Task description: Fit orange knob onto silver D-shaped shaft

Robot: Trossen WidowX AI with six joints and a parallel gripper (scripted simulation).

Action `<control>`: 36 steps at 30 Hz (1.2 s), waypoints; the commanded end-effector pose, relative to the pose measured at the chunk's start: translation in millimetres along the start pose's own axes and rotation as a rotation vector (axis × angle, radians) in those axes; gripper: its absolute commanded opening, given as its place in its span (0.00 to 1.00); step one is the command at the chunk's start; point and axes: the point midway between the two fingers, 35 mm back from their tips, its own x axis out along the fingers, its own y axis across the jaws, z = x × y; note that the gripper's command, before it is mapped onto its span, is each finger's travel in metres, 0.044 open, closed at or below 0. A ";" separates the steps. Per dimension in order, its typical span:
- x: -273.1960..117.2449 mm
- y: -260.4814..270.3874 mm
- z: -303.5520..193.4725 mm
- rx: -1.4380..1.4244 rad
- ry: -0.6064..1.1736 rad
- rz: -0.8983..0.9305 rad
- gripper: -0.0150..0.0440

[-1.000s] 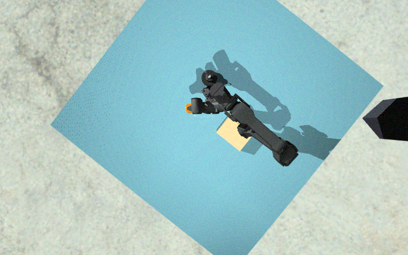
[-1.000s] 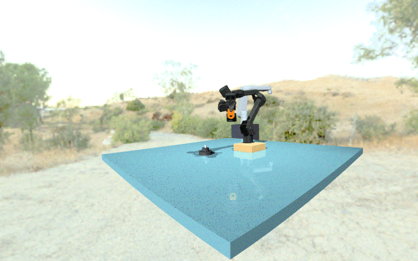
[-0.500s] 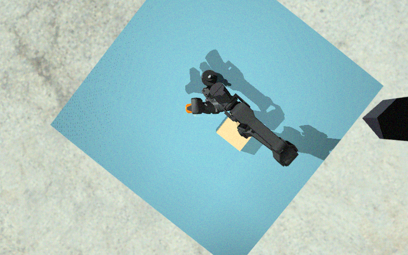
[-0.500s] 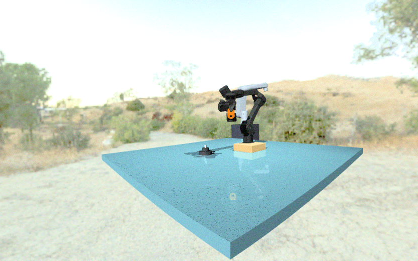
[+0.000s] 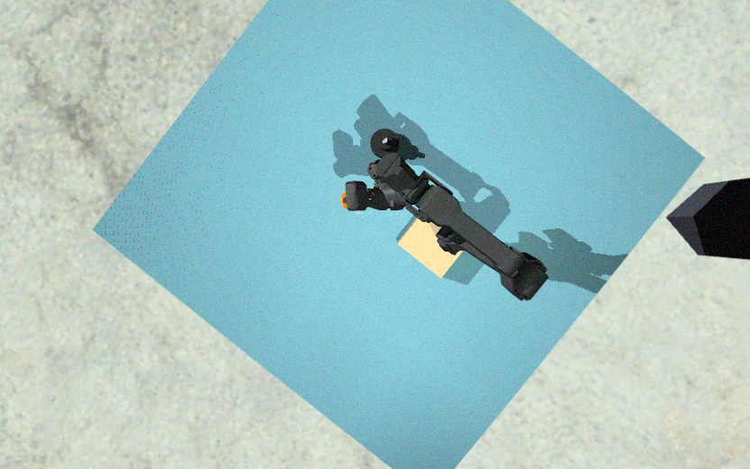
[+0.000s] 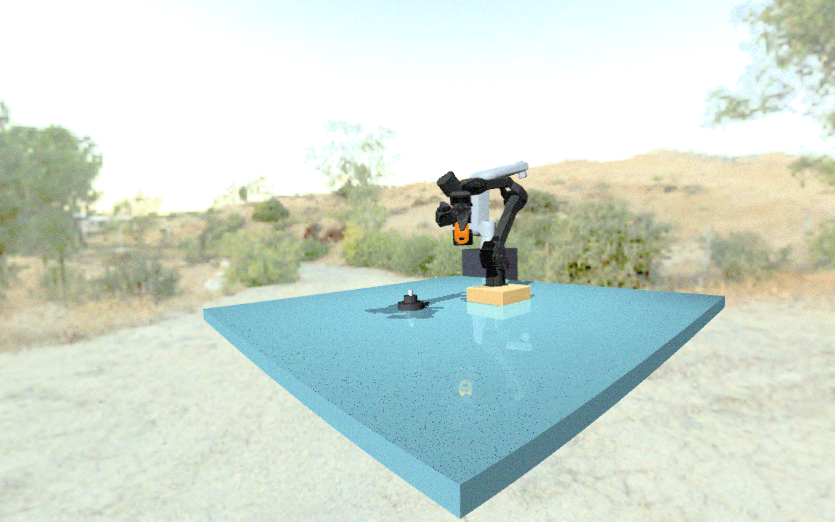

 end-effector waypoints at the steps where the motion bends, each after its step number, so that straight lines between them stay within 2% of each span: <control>1: 5.4 -1.1 0.3 -0.014 -0.004 -0.089 0.25; 36: 59.5 -36.2 0.0 -0.009 -0.007 -0.843 0.25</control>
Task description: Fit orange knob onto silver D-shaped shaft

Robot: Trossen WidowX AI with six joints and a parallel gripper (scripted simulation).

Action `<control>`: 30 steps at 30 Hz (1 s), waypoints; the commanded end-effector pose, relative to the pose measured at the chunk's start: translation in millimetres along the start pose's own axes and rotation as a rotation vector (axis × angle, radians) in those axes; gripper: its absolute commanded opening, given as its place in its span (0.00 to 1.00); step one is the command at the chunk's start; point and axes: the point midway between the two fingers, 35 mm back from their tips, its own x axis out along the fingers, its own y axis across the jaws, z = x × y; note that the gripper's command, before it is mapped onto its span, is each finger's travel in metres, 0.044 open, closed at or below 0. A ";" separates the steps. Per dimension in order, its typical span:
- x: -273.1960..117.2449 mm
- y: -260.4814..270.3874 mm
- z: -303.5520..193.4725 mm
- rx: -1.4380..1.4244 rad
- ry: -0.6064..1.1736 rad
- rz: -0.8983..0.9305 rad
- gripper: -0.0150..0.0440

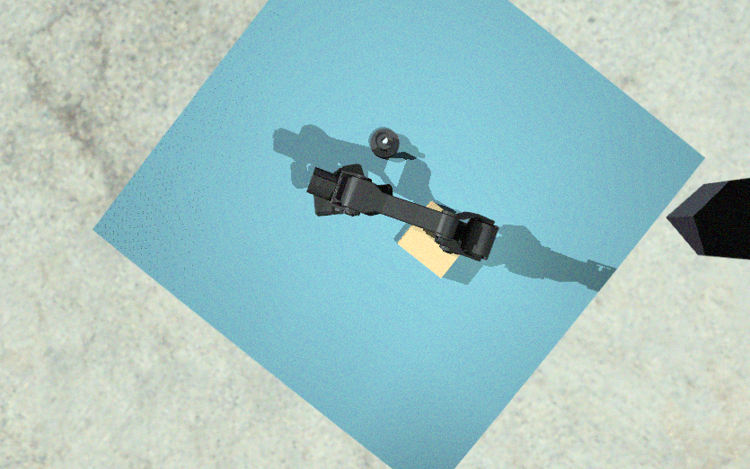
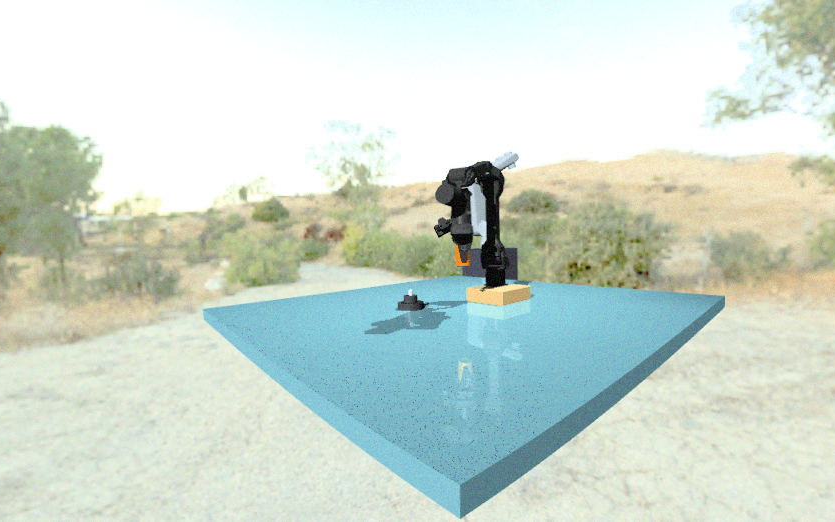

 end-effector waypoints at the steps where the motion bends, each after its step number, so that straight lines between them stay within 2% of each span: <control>1: 4.4 2.5 0.5 0.002 -0.009 -0.074 0.25; 6: 17.0 3.9 1.7 0.003 -0.008 -0.077 0.25; 27: 134.6 0.3 5.1 0.007 -0.007 -0.117 0.25; 30: 142.1 -1.3 4.2 0.007 -0.007 -0.120 0.25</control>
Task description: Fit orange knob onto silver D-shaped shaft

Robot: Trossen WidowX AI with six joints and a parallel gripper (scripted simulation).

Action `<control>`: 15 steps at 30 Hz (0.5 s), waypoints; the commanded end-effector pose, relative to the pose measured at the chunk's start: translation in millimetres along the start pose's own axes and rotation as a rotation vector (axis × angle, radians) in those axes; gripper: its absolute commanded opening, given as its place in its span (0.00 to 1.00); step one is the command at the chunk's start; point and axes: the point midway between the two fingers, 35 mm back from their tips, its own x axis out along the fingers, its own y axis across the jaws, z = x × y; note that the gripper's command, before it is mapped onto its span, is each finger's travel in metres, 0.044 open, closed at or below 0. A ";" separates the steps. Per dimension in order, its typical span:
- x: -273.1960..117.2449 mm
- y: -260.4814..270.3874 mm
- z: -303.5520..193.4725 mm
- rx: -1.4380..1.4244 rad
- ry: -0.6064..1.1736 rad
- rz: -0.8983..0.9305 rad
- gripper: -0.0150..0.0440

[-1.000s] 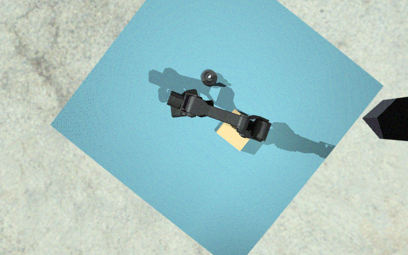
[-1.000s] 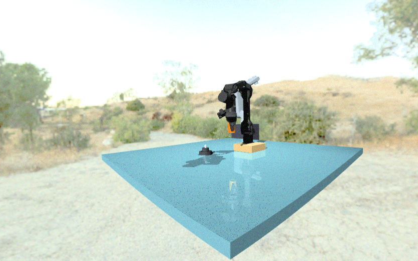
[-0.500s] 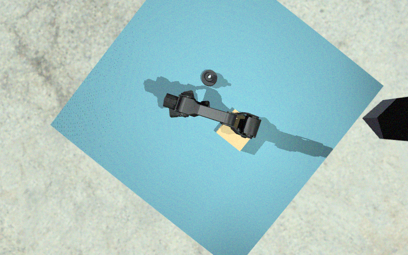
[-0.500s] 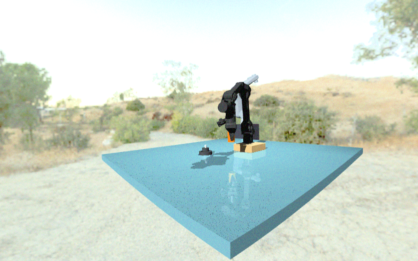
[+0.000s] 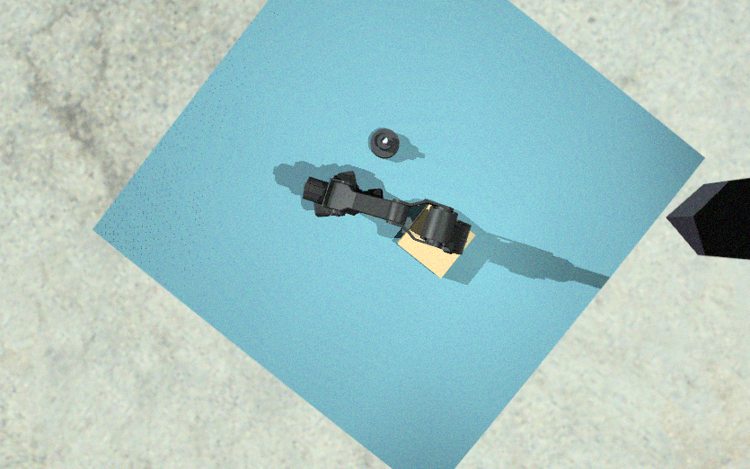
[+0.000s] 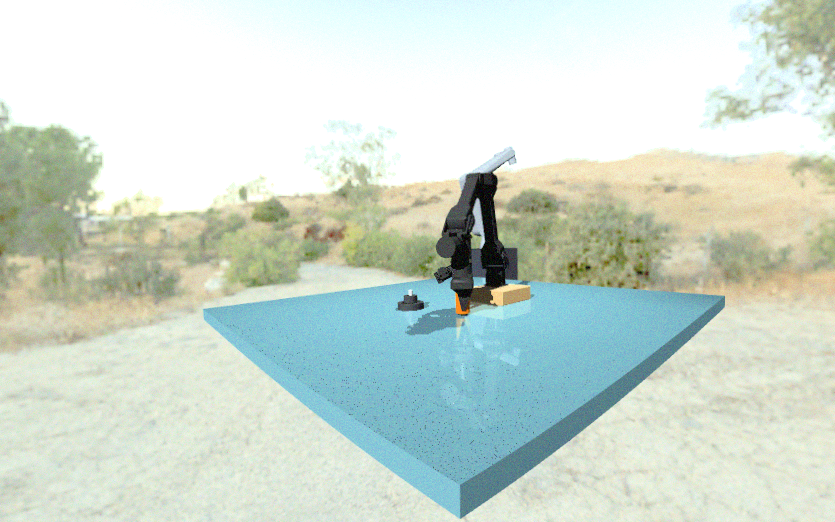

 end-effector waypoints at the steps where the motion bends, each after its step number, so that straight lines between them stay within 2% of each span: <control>1: 8.5 0.1 0.0 0.006 -0.007 0.004 0.25; 5: 8.6 -2.3 -1.6 0.006 -0.007 0.004 0.25; 14: 7.6 -1.8 -1.4 0.000 -0.001 -0.002 0.65; 15: 7.6 -1.8 -1.4 0.000 -0.001 -0.002 0.66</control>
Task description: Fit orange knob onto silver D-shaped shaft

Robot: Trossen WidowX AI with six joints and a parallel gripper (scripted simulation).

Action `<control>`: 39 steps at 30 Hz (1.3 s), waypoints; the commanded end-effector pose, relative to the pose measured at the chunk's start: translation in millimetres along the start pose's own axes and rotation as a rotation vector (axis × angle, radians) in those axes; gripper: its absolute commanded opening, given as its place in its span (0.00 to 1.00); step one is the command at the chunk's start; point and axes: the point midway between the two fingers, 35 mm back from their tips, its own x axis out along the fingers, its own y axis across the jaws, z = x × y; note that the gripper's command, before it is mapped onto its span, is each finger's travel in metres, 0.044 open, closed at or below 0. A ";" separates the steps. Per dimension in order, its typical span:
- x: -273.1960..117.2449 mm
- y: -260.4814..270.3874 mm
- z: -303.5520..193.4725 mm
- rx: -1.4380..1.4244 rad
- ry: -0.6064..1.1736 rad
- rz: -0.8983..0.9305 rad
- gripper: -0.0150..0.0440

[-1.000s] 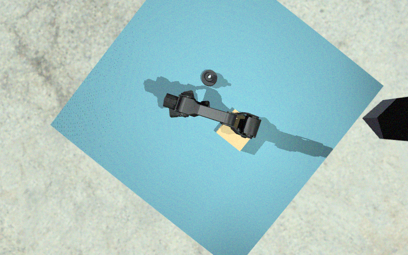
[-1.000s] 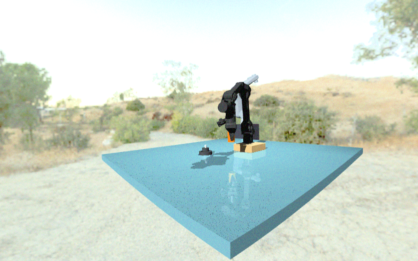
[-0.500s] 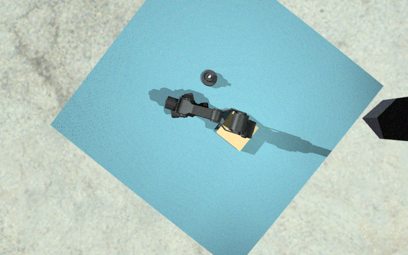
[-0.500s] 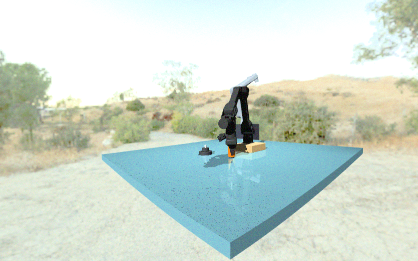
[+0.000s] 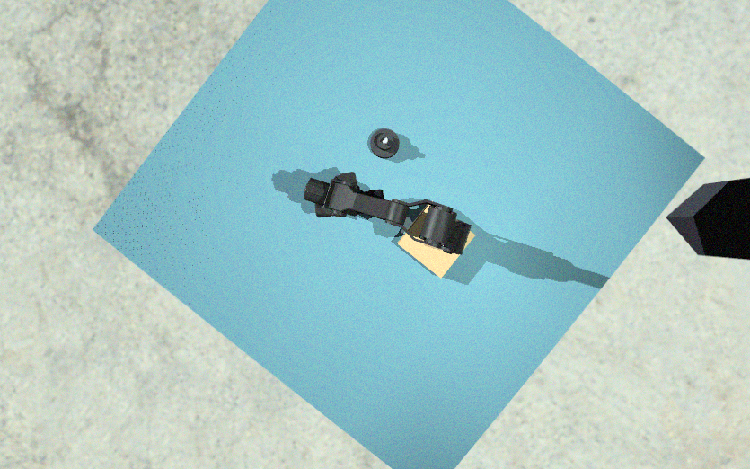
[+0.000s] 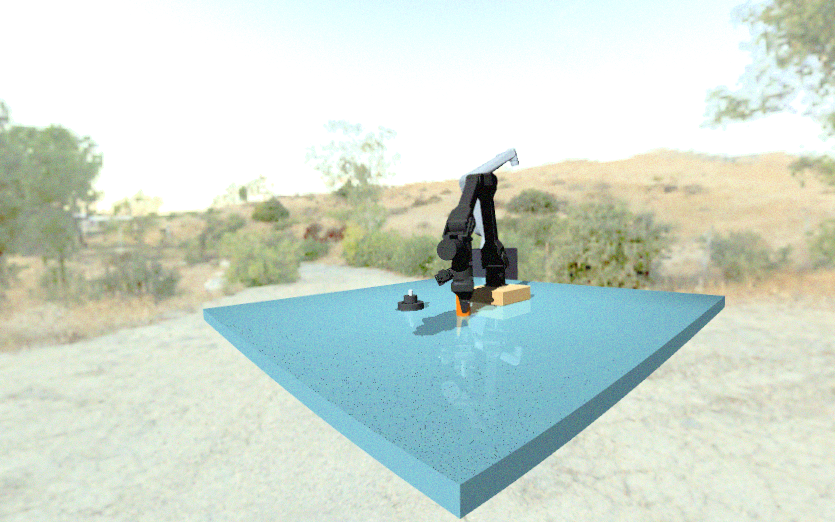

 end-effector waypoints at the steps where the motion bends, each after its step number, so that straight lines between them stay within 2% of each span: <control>1: -0.2 -0.3 0.0 0.000 0.001 -0.002 0.66; 15: -0.2 -0.3 0.0 0.000 0.001 -0.002 0.66; 17: -10.3 1.0 0.5 0.001 0.000 -0.001 0.75; 21: -70.8 1.3 0.2 0.005 -0.005 0.003 0.93; 23: -81.5 0.0 -0.4 0.005 -0.006 0.004 1.00; 30: -81.5 -0.2 0.7 0.005 -0.006 0.004 1.00; 39: -62.4 0.2 1.0 0.005 -0.006 0.004 1.00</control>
